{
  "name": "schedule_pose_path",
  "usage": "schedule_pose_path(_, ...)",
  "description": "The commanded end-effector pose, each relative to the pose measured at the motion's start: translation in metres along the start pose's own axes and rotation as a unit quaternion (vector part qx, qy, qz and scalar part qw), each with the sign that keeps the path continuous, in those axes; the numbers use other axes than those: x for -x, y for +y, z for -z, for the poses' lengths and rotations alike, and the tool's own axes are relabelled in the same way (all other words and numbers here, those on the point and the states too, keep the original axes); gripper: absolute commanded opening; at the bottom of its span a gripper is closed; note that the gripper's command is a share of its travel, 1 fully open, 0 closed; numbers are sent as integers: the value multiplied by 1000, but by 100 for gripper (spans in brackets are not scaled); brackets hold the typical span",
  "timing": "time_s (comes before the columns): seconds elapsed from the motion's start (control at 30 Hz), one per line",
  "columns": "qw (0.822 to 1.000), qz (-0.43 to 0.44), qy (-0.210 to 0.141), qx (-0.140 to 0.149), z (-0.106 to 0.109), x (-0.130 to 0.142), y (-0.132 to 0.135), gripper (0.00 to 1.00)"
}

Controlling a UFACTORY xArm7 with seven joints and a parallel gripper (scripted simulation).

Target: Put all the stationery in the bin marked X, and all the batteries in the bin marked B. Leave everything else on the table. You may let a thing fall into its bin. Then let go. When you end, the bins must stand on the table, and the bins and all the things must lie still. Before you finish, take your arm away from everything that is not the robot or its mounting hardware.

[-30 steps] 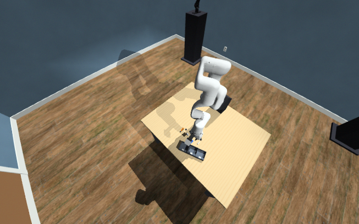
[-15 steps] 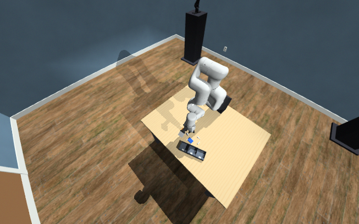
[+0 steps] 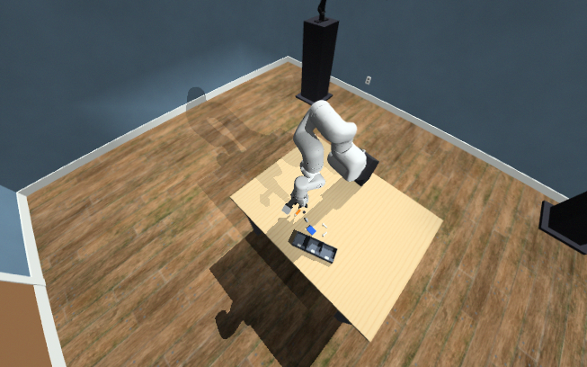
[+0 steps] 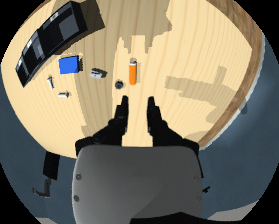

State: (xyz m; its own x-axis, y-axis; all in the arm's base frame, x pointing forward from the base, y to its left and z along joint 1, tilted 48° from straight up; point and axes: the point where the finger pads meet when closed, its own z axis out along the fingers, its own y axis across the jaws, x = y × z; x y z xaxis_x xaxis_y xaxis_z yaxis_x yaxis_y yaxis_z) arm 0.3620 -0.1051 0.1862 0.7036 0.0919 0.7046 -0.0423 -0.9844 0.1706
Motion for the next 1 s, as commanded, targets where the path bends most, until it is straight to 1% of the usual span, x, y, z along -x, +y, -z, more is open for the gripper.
schedule_pose_path(0.0, 999, 4, 23, -42, -19, -7, 16, 28)
schedule_pose_path(0.33, 999, 4, 23, -42, -18, -11, 2, 28)
schedule_pose_path(0.97, 999, 4, 23, -42, -17, -7, -4, 28)
